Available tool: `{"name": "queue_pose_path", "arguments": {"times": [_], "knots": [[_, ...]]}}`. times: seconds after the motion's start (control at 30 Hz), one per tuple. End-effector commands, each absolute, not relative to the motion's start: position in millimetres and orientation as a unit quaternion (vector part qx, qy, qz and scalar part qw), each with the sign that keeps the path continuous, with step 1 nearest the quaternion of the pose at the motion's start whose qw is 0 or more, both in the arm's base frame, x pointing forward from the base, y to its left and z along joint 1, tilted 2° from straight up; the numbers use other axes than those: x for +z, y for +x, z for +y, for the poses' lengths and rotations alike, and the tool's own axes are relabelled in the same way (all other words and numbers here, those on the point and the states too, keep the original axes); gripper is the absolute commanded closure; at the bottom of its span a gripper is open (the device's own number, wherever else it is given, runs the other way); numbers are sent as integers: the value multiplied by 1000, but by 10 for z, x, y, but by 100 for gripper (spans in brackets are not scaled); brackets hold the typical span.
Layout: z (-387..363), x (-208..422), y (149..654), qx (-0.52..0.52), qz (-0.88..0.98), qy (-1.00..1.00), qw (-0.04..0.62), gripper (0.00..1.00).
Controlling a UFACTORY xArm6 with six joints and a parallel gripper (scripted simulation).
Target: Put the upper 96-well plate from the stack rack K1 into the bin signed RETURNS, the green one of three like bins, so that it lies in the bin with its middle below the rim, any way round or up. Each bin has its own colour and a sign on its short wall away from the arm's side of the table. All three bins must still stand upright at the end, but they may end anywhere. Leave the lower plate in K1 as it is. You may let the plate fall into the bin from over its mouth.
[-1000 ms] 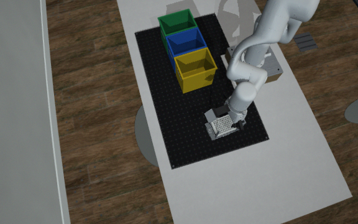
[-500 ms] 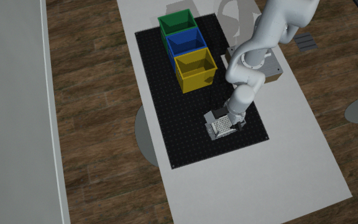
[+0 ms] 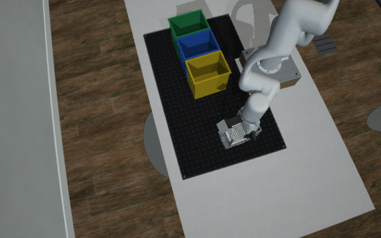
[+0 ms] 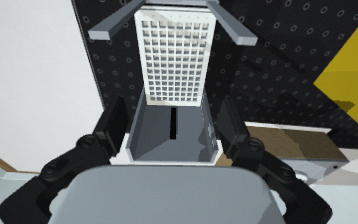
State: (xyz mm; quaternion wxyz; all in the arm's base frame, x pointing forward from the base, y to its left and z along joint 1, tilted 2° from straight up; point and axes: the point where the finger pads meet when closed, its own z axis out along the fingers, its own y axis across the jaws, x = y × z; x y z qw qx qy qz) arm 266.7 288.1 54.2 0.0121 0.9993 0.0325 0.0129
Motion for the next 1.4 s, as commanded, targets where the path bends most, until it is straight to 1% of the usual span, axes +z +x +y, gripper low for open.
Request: {"name": "queue_pose_path", "arguments": {"times": [0.0, 1.13, 1.37], "knots": [[2891, 463, 2680, 14, 32, 999, 11, 0], [2879, -38, 2693, 14, 32, 999, 11, 0], [2879, -44, 2693, 14, 32, 999, 11, 0]]}}
